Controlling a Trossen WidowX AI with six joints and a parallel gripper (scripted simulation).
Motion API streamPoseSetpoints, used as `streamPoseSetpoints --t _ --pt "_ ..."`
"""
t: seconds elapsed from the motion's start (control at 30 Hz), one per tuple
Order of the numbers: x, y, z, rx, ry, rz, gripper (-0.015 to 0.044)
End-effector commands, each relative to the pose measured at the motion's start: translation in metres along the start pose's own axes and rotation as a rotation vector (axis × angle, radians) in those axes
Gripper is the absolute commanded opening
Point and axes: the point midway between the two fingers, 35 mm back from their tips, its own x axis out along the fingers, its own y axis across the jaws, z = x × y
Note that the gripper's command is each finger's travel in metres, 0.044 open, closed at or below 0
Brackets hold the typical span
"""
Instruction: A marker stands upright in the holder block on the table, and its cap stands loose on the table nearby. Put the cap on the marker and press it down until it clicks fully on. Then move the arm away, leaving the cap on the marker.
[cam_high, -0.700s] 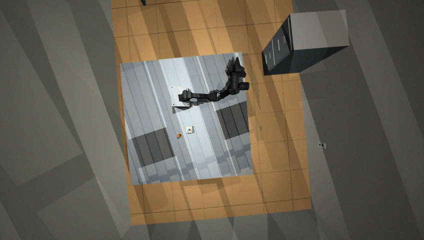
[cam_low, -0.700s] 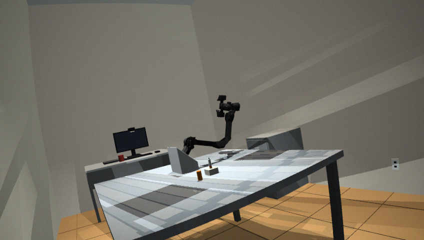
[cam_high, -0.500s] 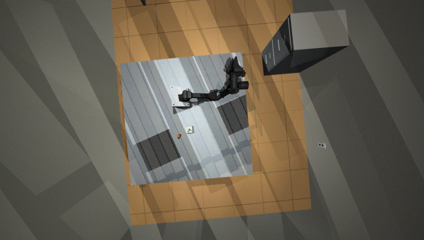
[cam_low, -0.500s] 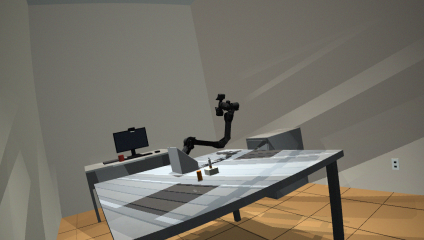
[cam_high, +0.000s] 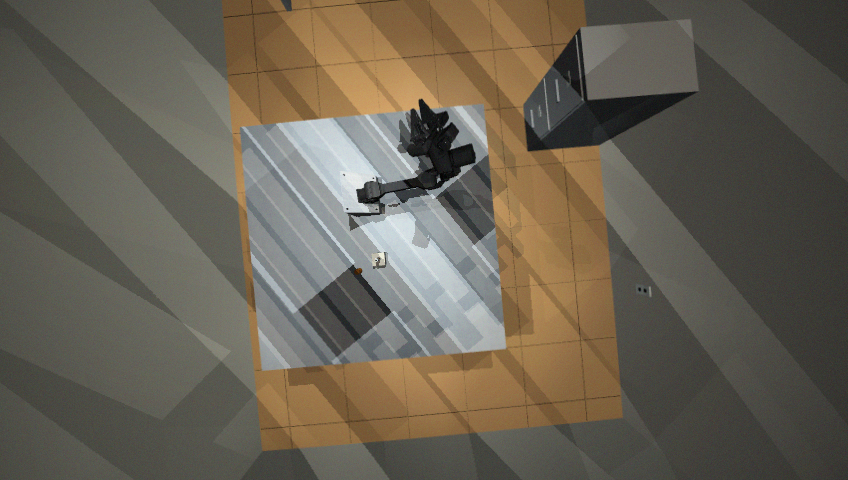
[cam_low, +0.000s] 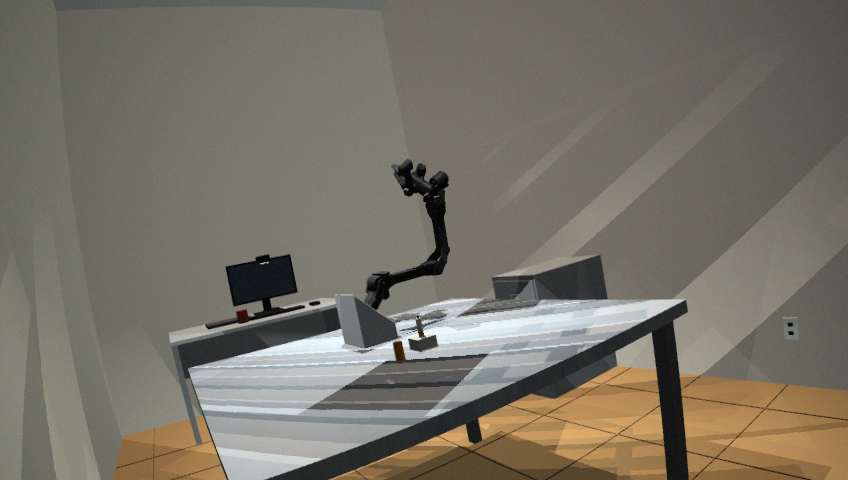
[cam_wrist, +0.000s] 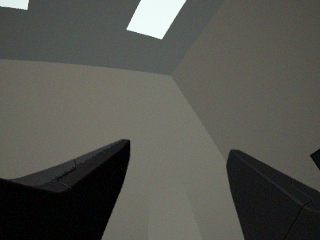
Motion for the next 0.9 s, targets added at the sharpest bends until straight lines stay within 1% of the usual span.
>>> streamPoseSetpoints --t 0.0,0.2,0.37,0.5,0.67,0.87 --pt "0.019 0.069 -0.028 -0.201 0.069 0.208 0.0243" --pt "0.018 0.157 -0.070 -0.420 0.129 0.490 0.0243" --pt "0.004 0.211 -0.102 -0.568 0.156 0.674 0.0243" --pt "-0.021 0.263 -0.138 -0.729 0.175 0.872 0.0243" --pt "-0.045 0.297 -0.167 -0.859 0.177 1.030 0.0243" --pt "-0.101 0.353 -0.230 -1.122 0.147 1.375 0.0243"
